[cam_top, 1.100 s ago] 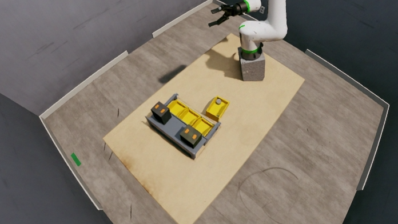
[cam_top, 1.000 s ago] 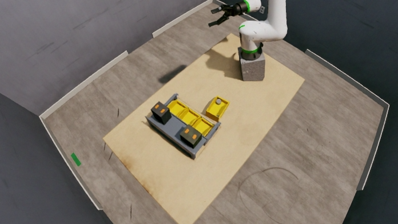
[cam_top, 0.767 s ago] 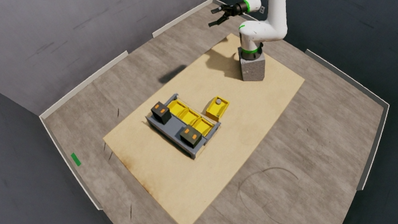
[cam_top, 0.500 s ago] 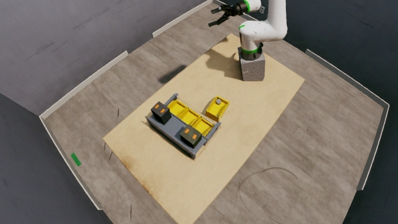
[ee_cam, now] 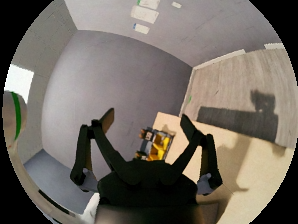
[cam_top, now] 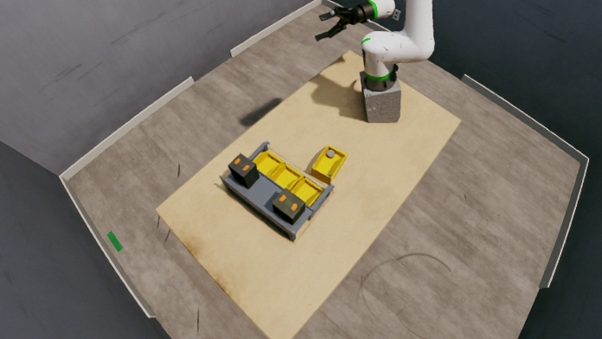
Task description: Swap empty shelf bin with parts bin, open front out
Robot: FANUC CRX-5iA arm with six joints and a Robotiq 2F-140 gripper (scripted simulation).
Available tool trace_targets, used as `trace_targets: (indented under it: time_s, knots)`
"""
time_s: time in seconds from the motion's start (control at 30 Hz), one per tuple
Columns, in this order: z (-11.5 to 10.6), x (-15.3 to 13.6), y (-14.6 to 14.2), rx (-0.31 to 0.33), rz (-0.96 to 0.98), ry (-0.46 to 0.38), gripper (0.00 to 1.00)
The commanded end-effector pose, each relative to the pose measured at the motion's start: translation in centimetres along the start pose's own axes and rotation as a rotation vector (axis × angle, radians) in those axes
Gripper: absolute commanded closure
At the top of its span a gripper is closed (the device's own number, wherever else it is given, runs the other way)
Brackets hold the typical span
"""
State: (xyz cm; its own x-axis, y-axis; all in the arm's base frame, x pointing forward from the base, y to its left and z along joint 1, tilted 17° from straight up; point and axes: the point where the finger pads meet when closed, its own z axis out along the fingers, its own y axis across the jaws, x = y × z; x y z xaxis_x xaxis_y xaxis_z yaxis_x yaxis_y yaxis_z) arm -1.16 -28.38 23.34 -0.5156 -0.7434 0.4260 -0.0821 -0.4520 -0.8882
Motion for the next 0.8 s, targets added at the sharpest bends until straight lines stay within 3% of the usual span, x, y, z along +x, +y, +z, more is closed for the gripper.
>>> trace_targets:
  time_s: [0.0,0.77]
  knots:
    - [-0.01,0.00,-0.01,0.000,-0.001,-0.001,0.00]
    - [0.42,-0.52,0.13,0.001,0.017,-0.037,0.00]
